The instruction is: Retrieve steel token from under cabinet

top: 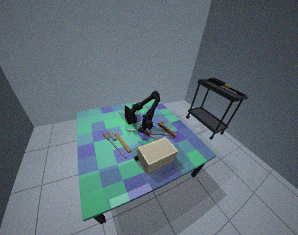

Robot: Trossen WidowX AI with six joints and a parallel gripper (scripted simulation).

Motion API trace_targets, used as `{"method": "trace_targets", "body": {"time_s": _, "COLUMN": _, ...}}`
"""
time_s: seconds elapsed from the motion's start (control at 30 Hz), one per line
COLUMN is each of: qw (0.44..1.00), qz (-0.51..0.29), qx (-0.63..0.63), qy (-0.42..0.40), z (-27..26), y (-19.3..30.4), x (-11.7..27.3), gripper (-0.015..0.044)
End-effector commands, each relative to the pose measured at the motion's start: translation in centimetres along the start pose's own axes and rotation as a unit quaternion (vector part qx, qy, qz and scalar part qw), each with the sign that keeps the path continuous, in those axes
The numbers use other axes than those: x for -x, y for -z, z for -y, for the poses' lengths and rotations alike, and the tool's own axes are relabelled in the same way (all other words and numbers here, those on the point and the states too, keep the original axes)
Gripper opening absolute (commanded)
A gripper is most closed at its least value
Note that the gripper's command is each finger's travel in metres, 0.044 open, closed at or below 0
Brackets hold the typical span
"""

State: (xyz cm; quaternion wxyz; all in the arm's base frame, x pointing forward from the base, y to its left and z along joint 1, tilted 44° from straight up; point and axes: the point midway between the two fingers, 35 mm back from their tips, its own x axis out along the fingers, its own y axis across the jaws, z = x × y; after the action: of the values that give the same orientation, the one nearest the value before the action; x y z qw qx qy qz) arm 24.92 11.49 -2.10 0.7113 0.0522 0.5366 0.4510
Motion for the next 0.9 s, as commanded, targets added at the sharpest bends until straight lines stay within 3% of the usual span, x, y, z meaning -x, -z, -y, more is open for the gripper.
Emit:
{"method": "trace_targets", "body": {"time_s": 0.0, "qw": 1.000, "qz": 0.003, "qx": 0.005, "qy": -0.001, "z": -0.5, "y": -0.2, "x": 0.1, "gripper": 0.0000}}
{"method": "trace_targets", "body": {"time_s": 0.87, "qw": 1.000, "qz": 0.003, "qx": 0.005, "qy": -0.001, "z": -2.8, "y": -0.8, "x": 0.1, "gripper": 0.0000}}
